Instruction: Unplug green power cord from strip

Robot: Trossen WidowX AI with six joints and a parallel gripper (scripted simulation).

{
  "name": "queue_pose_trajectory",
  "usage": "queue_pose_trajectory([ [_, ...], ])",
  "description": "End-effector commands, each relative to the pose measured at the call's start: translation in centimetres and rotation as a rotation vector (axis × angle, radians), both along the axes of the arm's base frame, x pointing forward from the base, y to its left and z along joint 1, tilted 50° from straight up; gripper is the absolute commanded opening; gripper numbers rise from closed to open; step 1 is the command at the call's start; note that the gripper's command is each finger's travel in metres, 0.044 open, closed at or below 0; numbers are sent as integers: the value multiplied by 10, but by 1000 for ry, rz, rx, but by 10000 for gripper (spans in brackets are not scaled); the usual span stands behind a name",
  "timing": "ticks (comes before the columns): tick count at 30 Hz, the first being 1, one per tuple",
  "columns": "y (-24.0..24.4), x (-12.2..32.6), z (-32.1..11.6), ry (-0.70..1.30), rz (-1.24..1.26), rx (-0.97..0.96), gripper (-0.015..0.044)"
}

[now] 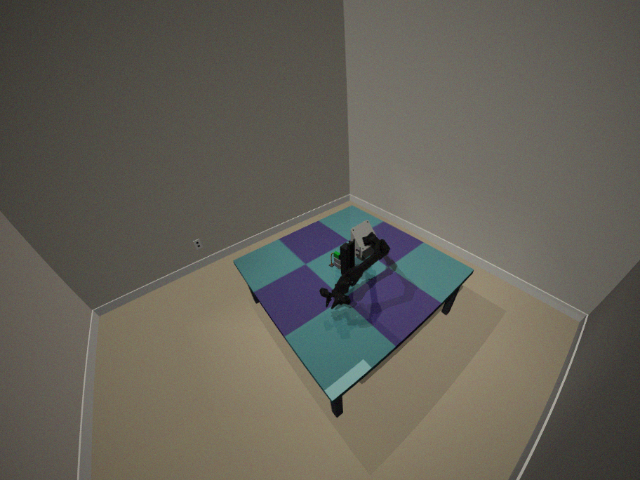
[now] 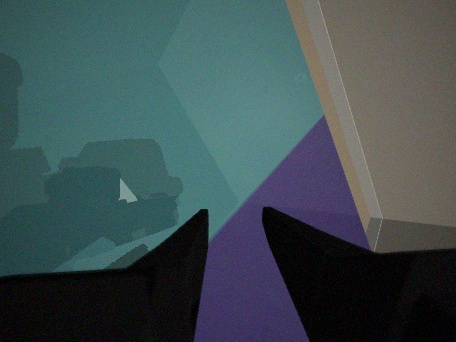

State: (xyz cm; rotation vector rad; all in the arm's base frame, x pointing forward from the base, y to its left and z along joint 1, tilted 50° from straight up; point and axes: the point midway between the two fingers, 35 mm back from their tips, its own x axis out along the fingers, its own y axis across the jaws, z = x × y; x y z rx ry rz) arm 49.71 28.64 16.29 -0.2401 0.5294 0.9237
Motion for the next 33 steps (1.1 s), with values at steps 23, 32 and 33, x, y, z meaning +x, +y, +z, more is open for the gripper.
queue_pose_trajectory([
  [23, -312, -179, -187, 1850, -1226, 345, 160],
  [32, -325, -207, -184, 2061, -1345, 421, 160],
  [33, -325, -207, -184, 2061, -1345, 421, 160],
])
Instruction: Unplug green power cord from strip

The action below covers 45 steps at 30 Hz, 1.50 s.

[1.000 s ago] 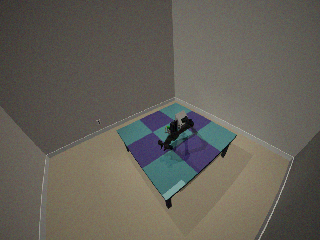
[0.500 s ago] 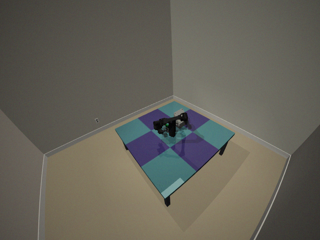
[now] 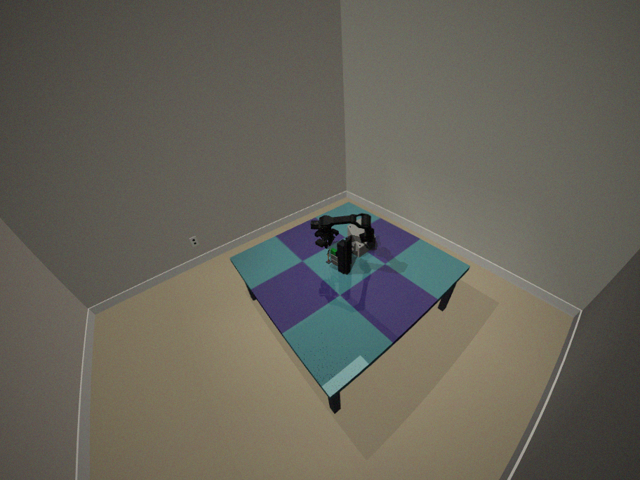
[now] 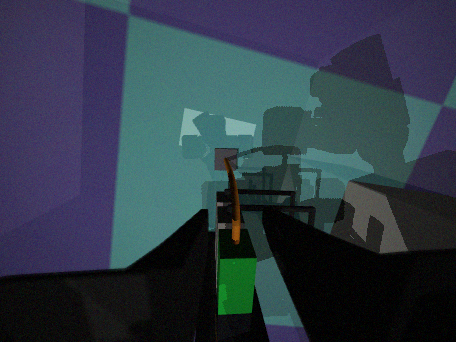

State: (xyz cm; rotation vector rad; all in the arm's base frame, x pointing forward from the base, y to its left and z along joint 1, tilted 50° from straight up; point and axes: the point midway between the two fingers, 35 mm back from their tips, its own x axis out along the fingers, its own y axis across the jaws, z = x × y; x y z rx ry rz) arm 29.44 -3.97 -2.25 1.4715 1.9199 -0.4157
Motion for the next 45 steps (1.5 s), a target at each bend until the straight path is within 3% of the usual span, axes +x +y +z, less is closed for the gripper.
queue_pose_trajectory([
  [1, 2, -5, 1, 37, -24, 16, 160],
  [45, 32, -17, 25, 39, -24, 18, 160],
])
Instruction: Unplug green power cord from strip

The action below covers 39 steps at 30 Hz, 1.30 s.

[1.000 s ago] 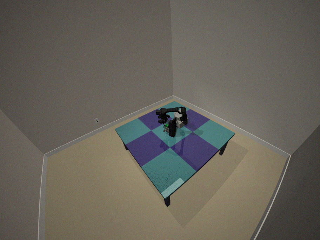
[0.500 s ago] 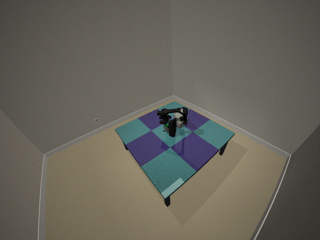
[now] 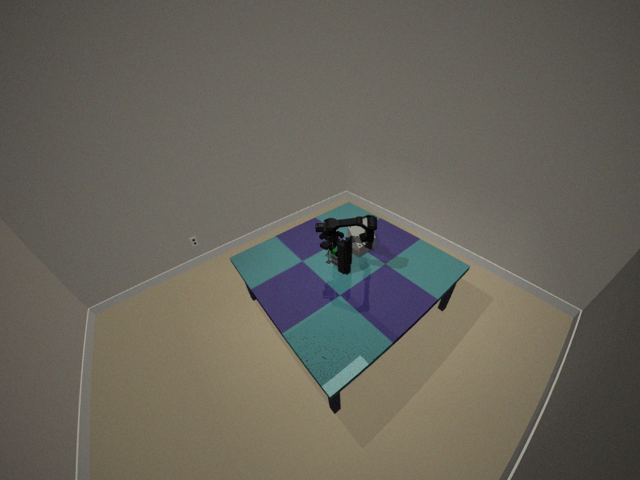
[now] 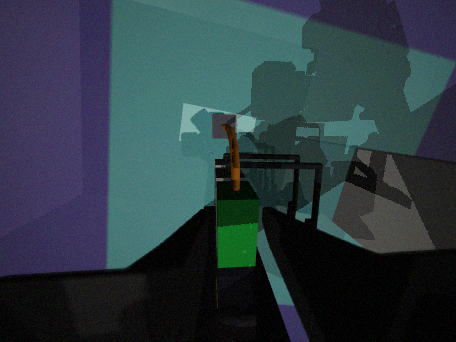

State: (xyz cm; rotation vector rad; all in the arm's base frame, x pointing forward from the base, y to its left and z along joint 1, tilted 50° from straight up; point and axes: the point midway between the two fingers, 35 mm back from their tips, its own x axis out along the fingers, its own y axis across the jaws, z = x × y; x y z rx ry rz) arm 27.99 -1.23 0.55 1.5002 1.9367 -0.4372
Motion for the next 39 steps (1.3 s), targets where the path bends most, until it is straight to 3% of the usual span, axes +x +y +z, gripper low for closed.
queue_pose_trajectory([
  [1, 6, -2, -4, 9, -5, 6, 160],
  [7, 8, -3, -5, 9, -5, 6, 160],
  [11, 6, -2, -4, 2, 2, 1, 55],
  [19, 6, -2, -4, 2, 2, 1, 2],
  [39, -12, 9, -23, 3, -1, 0, 0],
])
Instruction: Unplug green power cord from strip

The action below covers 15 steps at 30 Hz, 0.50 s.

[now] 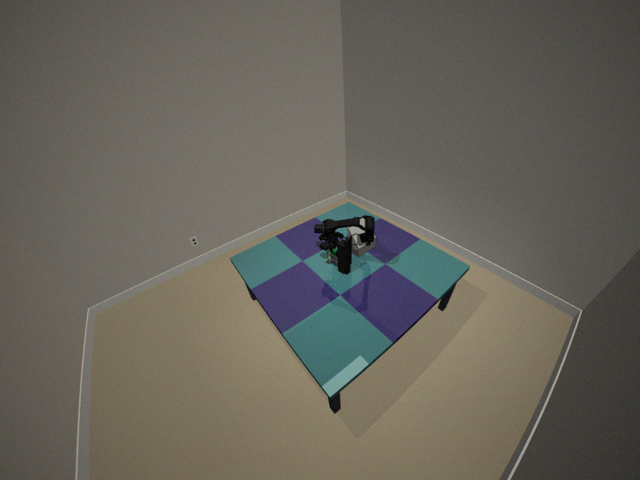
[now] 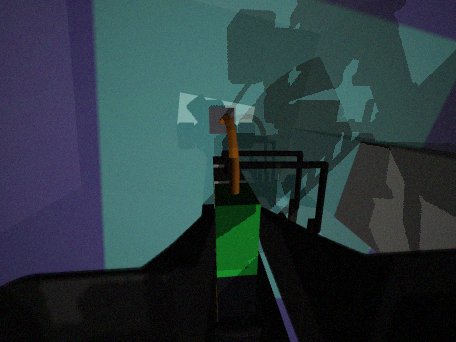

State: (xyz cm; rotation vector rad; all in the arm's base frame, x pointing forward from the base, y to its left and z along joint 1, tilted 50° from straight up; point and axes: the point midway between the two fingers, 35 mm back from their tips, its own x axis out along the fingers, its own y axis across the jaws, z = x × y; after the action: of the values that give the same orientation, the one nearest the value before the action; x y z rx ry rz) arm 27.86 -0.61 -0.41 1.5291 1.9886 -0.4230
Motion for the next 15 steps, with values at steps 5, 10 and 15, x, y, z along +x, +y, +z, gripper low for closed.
queue_pose_trajectory([
  [5, -24, 13, -18, -32, -4, -47, 0],
  [10, -30, 15, -23, -32, -5, -47, 0],
  [15, -30, 15, -25, -30, -6, -45, 52],
])
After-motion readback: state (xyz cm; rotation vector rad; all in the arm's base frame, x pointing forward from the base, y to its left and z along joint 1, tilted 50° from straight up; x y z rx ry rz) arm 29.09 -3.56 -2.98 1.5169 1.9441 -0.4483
